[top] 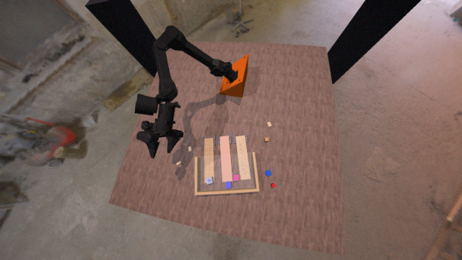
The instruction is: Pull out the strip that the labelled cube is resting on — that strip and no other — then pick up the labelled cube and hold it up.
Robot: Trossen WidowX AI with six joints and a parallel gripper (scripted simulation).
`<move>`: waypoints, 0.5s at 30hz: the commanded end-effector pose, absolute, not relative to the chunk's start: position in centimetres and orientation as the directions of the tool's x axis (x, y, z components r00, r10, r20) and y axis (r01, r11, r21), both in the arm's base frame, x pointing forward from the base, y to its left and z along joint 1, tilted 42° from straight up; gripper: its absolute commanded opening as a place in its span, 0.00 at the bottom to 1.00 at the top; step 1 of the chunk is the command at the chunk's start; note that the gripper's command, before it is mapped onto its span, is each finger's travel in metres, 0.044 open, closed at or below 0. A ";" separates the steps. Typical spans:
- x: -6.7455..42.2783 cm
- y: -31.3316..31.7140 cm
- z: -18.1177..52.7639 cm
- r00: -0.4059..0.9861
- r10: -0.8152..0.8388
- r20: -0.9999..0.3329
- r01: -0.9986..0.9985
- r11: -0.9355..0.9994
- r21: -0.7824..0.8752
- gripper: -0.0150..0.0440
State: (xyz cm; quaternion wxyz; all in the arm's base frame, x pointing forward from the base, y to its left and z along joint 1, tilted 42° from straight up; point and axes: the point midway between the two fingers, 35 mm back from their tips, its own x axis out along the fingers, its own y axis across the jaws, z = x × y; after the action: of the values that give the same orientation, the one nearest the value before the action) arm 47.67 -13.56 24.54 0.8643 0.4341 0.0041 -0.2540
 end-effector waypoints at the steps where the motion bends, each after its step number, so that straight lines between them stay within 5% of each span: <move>1: 45.9 -8.3 19.9 0.842 -0.431 -0.325 0.539 0.681 0.495 0.93; 8: 41.5 -1.9 13.7 0.790 -0.438 -0.430 0.495 0.869 0.023 0.93; 15: 35.3 2.4 8.6 0.746 -0.471 -0.471 0.225 0.843 -0.488 0.93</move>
State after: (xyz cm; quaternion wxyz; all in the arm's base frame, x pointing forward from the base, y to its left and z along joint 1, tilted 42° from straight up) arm 39.72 -0.02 11.52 0.9408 -0.0223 0.2488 -0.2291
